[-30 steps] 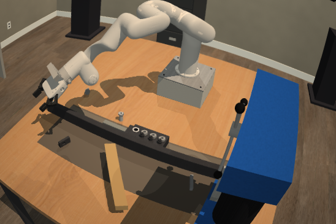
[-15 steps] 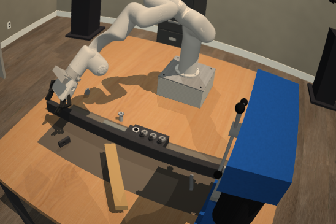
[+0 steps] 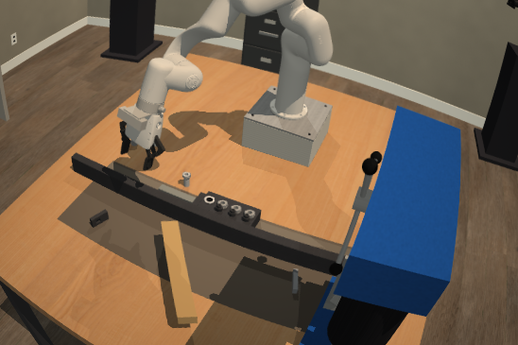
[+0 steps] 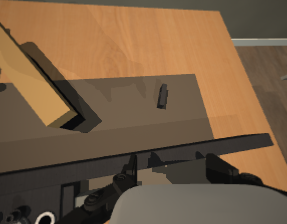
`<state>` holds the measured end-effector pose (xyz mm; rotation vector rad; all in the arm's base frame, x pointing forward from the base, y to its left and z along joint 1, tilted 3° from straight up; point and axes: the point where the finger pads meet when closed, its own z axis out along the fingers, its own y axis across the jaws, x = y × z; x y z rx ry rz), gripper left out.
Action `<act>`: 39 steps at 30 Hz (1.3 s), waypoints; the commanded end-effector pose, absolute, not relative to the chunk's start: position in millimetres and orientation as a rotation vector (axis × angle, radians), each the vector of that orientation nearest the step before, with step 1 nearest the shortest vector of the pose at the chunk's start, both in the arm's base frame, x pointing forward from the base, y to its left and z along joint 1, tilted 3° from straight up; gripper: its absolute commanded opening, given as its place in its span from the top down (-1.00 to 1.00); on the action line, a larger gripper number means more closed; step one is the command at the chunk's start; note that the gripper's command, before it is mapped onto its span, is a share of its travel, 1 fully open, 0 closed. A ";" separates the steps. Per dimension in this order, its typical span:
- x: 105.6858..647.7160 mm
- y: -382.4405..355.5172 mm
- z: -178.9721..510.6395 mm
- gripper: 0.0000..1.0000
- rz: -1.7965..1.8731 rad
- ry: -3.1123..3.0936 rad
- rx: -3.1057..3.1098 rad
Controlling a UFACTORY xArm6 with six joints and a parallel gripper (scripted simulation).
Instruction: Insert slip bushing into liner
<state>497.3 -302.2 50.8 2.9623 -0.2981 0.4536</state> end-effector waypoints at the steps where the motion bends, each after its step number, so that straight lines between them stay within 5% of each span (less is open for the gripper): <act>1: 437.2 -255.0 49.5 -1.00 0.264 -0.220 3.071; 10: 368.6 -202.9 41.4 -1.00 0.059 -0.136 3.168; 33: 366.1 -199.3 4.4 -1.00 0.050 -0.133 3.170; 34: 366.1 -199.3 4.4 -0.01 0.050 -0.133 3.170; 39: 366.1 -199.3 4.4 -0.01 0.050 -0.133 3.170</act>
